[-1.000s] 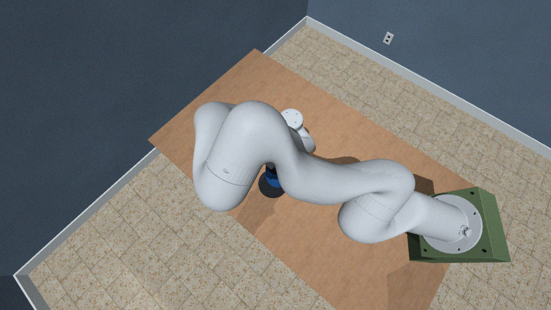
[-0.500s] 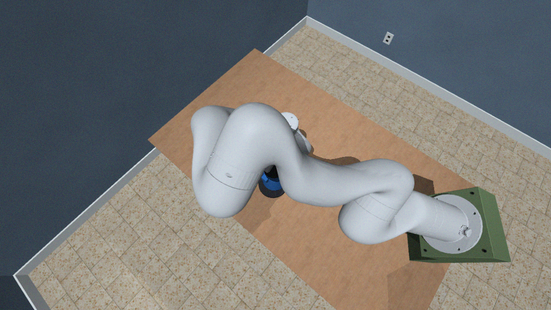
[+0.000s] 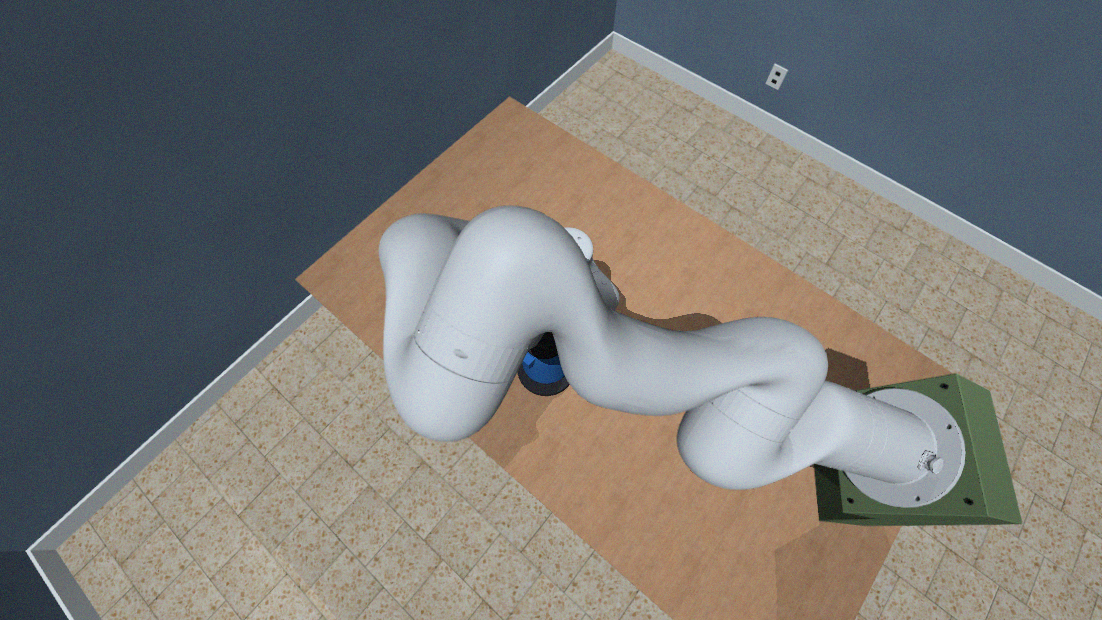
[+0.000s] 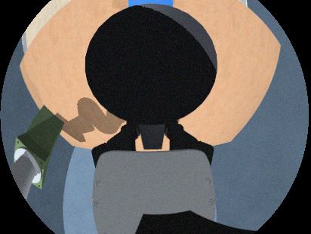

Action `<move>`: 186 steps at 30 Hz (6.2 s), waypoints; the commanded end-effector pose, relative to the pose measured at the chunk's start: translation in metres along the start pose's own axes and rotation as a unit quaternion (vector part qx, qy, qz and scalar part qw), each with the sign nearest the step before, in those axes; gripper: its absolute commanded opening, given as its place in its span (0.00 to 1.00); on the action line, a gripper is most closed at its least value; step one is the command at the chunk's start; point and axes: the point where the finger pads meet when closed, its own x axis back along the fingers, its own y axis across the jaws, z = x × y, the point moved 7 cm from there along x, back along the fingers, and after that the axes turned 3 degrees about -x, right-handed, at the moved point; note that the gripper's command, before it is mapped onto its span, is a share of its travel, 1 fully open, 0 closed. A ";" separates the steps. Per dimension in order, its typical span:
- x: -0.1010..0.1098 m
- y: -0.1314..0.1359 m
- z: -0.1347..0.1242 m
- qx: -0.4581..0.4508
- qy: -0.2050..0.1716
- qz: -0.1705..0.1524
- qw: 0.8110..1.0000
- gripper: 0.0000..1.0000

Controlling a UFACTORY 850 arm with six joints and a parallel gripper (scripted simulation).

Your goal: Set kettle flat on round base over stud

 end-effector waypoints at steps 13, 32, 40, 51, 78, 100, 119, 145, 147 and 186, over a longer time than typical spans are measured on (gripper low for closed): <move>0.000 0.000 0.002 0.000 0.000 0.000 1.000 0.00; 0.000 0.000 0.002 0.000 0.000 0.000 1.000 0.00; 0.000 0.000 0.002 0.000 0.000 0.000 1.000 0.00; 0.000 0.000 0.002 0.000 0.000 0.000 1.000 0.00; -0.019 0.000 0.002 0.000 0.000 0.000 1.000 0.00; -0.021 0.000 0.002 0.000 0.000 0.000 1.000 0.00; -0.021 0.000 0.002 0.000 0.000 0.000 1.000 0.00; -0.024 0.000 0.002 0.000 0.000 0.000 1.000 0.00; -0.025 0.000 0.002 0.000 0.000 0.000 1.000 0.00; -0.030 0.000 0.002 0.000 0.000 0.000 1.000 0.00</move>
